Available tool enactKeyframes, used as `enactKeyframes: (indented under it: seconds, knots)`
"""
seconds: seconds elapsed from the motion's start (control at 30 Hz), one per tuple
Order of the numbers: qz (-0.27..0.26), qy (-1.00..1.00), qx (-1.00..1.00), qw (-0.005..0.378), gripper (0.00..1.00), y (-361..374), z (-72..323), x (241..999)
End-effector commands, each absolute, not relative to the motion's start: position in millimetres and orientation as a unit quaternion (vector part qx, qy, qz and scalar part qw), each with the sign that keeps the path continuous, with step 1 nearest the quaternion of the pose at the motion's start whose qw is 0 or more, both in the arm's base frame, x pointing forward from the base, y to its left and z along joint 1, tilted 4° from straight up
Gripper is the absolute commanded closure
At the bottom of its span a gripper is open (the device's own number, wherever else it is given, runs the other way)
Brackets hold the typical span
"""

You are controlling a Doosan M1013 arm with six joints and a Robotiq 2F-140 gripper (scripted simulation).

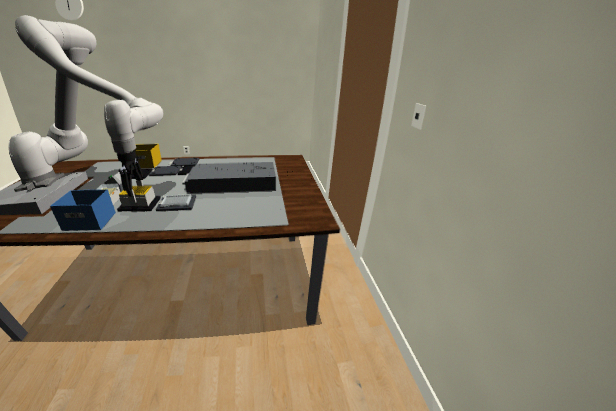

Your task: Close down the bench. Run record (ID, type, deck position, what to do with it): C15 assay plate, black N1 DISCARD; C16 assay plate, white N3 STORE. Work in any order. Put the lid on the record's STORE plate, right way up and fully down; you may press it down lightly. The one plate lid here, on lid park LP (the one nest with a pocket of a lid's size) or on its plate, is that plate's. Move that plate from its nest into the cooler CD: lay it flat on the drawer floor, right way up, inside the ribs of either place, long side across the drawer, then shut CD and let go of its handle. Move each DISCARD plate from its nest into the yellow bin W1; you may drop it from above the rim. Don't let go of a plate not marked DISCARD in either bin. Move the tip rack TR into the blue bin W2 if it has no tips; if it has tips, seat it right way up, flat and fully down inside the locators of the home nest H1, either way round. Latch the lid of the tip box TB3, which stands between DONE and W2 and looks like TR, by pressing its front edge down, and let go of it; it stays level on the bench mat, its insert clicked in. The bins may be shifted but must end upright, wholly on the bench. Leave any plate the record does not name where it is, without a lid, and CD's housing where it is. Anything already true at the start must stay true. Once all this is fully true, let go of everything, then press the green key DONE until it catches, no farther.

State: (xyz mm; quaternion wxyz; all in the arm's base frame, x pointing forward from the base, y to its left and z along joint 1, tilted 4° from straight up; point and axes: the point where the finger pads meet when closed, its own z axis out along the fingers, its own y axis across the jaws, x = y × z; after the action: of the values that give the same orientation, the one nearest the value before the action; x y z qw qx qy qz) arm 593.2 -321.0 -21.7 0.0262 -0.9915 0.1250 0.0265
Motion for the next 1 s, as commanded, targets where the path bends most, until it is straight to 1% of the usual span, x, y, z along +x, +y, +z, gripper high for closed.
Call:
enactKeyframes:
  seconds: [0.0, 0.33, 0.97]
  knots:
    - [0.026, 0.125, -0.991, 0.026, 1.00, -321, -21, 593]
    - [0.026, 0.125, -0.991, 0.026, 1.00, -321, -18, 593]
    - [0.026, 0.125, -0.991, 0.026, 1.00, -322, 4, 594]
